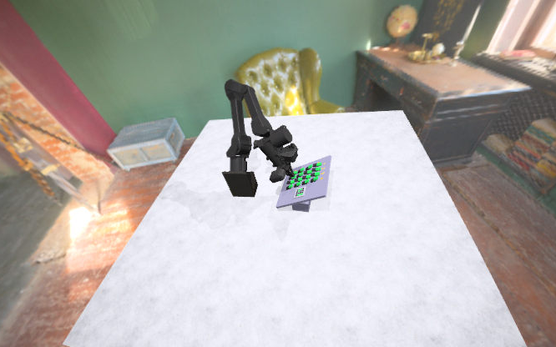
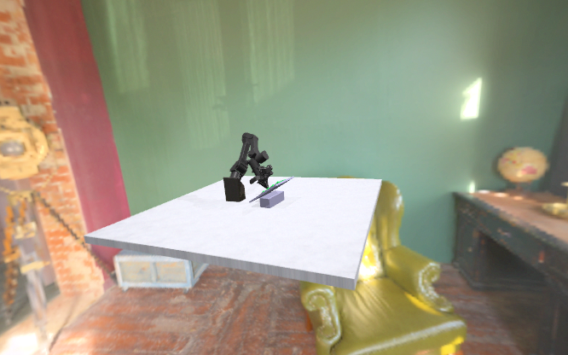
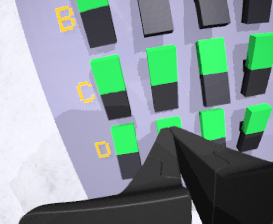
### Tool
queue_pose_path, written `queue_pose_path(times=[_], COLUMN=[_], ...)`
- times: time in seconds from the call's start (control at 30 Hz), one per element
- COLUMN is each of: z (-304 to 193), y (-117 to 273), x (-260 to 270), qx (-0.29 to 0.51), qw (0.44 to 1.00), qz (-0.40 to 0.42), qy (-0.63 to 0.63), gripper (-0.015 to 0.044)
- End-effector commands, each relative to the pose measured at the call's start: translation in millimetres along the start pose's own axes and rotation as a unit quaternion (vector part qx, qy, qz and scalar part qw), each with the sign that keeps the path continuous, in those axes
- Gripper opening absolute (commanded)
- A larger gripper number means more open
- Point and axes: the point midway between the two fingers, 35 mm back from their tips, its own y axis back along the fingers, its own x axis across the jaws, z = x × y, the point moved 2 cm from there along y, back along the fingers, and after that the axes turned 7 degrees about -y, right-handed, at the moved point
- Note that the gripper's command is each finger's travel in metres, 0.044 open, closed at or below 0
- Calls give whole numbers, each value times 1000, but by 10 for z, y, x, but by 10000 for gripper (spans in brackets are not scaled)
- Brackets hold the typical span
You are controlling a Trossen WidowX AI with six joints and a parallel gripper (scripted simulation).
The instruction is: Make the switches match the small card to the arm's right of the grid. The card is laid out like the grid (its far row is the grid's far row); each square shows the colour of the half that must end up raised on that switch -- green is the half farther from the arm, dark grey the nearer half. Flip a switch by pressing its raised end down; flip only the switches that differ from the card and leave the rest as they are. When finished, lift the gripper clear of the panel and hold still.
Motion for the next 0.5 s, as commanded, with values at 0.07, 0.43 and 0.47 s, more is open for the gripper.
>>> queue_pose_path(times=[0.07,0.43,0.47], z=[1,-28,-28], y=[-10,643,643], x=[-6,-14,-14], qx=[-1,-12,-12], qw=[1000,1000,1000], qz=[-2,-2,-2], qy=[-1,-2,-2], gripper=[0,0,0])
